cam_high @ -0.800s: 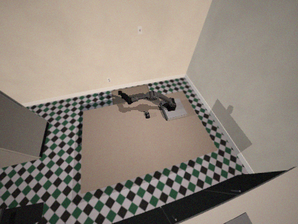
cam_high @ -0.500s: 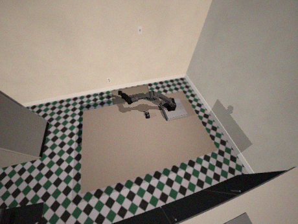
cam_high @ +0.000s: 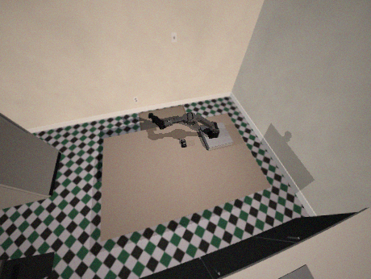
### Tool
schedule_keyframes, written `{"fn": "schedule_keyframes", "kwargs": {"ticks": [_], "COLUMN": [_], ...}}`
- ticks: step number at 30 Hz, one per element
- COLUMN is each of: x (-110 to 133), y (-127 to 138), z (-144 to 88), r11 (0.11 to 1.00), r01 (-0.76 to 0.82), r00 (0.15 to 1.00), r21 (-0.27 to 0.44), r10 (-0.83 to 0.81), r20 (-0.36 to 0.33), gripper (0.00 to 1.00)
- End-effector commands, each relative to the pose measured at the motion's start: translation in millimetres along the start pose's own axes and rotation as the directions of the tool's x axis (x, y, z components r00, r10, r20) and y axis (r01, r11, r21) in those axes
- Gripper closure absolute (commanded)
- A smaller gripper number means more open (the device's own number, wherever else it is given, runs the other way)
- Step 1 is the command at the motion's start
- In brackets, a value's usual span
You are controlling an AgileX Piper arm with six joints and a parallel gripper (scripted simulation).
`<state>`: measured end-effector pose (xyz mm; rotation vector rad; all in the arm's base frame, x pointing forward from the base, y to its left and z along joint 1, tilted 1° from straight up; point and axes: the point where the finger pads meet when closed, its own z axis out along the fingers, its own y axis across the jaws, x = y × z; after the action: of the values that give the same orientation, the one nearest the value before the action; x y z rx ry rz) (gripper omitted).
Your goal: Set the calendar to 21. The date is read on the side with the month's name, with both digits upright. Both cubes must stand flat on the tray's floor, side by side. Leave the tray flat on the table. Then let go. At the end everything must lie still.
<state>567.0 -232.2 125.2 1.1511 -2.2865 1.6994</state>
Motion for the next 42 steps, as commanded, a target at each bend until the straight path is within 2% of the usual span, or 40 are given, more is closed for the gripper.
{"fn": "schedule_keyframes", "kwargs": {"ticks": [1,5,8,10,14,18,21,25,42], "x": [4,15,25,25,38,51,57,62,61], "y": [5,39,75,75,127,170,191,202,204], "z": [-9,-43,-84,-84,-155,-225,-263,-287,-289], "r11": [0.998,0.951,0.846,0.846,0.61,0.348,0.2,0.106,0.093], "r01": [-0.045,-0.197,-0.321,-0.321,-0.443,-0.498,-0.509,-0.511,-0.517], "r00": [0.999,0.977,0.933,0.933,0.851,0.777,0.742,0.721,0.716], "r21": [-0.043,-0.238,-0.427,-0.427,-0.657,-0.795,-0.837,-0.853,-0.851], "r10": [0.046,0.211,0.358,0.358,0.517,0.586,0.596,0.593,0.592], "r20": [0.013,0.033,0.009,0.009,-0.094,-0.23,-0.309,-0.359,-0.37], "gripper": [0.0,0.0,0.0,0.0,0.0,0.0,0.0,0.0,0.0]}}
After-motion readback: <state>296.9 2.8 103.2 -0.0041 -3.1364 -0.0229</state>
